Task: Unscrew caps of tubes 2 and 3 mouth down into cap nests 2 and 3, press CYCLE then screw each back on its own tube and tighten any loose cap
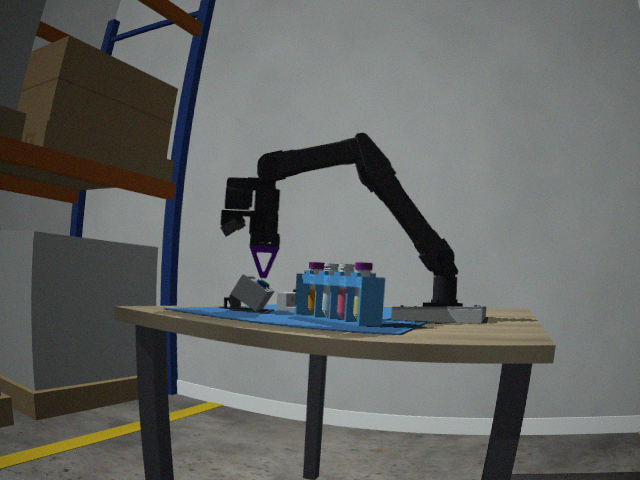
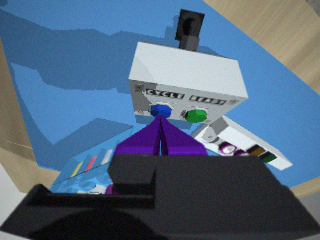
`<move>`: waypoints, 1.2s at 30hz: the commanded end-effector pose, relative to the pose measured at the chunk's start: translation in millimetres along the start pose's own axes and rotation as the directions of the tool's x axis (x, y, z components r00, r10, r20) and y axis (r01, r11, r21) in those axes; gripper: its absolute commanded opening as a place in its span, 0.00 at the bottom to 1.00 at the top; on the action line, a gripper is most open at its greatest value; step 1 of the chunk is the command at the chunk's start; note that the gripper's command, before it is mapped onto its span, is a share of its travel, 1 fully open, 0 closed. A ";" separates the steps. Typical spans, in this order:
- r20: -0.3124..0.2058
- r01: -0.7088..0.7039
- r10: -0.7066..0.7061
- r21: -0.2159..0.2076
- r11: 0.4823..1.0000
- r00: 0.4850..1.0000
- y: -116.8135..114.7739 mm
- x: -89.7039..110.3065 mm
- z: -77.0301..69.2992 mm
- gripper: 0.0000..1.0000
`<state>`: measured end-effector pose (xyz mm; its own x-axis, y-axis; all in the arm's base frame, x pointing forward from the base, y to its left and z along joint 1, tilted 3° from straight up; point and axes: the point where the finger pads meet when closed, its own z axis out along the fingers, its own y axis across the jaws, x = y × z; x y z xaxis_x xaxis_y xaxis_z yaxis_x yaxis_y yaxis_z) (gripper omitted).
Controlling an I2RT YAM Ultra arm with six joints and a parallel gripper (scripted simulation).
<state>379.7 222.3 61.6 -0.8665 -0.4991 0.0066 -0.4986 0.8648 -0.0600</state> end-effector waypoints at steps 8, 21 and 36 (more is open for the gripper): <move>0.026 -0.002 0.002 0.000 1.000 1.000 -0.2 -4.7 0.6 0.00; 0.026 -0.002 0.002 0.000 1.000 1.000 -0.2 -4.8 7.1 0.00; 0.026 -0.002 0.002 0.000 1.000 1.000 -0.2 -4.8 7.1 0.00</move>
<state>380.2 222.1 50.8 -0.8670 -0.4983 0.0036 -0.4976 0.8654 -0.0597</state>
